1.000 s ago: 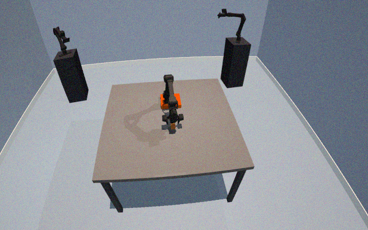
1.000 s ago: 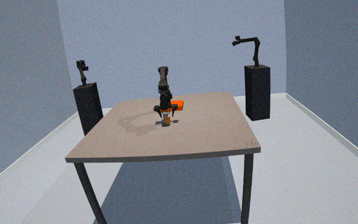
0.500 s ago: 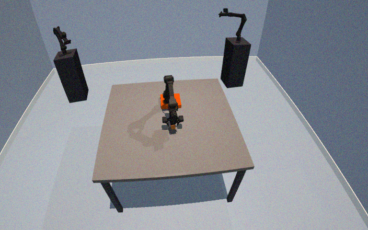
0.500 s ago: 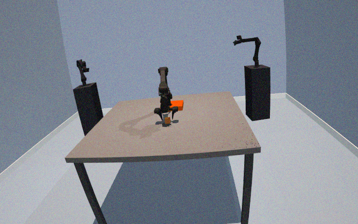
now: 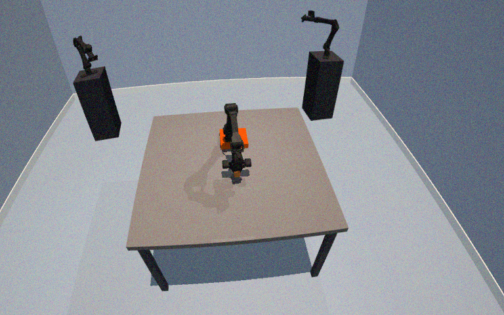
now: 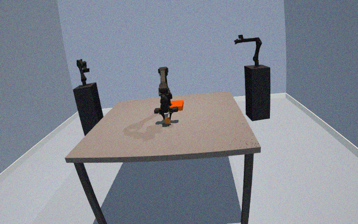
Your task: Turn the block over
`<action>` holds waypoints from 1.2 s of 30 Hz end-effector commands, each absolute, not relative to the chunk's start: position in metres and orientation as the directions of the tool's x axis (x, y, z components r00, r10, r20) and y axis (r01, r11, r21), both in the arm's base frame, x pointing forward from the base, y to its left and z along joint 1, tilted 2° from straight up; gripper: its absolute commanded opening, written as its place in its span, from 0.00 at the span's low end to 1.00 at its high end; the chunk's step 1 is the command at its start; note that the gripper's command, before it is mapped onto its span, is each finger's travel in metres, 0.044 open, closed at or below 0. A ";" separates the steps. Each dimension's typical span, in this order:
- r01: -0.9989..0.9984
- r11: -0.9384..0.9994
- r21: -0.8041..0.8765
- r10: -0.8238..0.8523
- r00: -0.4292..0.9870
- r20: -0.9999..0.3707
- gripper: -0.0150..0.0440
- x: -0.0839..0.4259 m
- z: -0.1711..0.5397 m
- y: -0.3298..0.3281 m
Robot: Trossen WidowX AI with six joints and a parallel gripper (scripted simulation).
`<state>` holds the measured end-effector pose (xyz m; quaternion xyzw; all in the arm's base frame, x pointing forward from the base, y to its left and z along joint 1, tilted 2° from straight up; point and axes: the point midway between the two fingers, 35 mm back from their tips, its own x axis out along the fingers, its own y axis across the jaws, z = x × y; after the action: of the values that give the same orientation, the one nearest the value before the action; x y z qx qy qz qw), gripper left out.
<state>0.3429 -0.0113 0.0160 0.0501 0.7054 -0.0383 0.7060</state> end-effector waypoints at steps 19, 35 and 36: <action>0.124 0.992 0.019 0.019 0.002 -1.000 0.25 0.343 0.046 -0.011; 0.120 0.993 0.016 -0.012 0.226 -0.974 0.25 0.345 0.038 -0.011; 0.120 0.993 0.016 -0.014 0.241 -0.970 0.25 0.345 0.037 -0.011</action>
<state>0.3446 -0.0107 0.0364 0.0443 0.6386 -0.0388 0.7673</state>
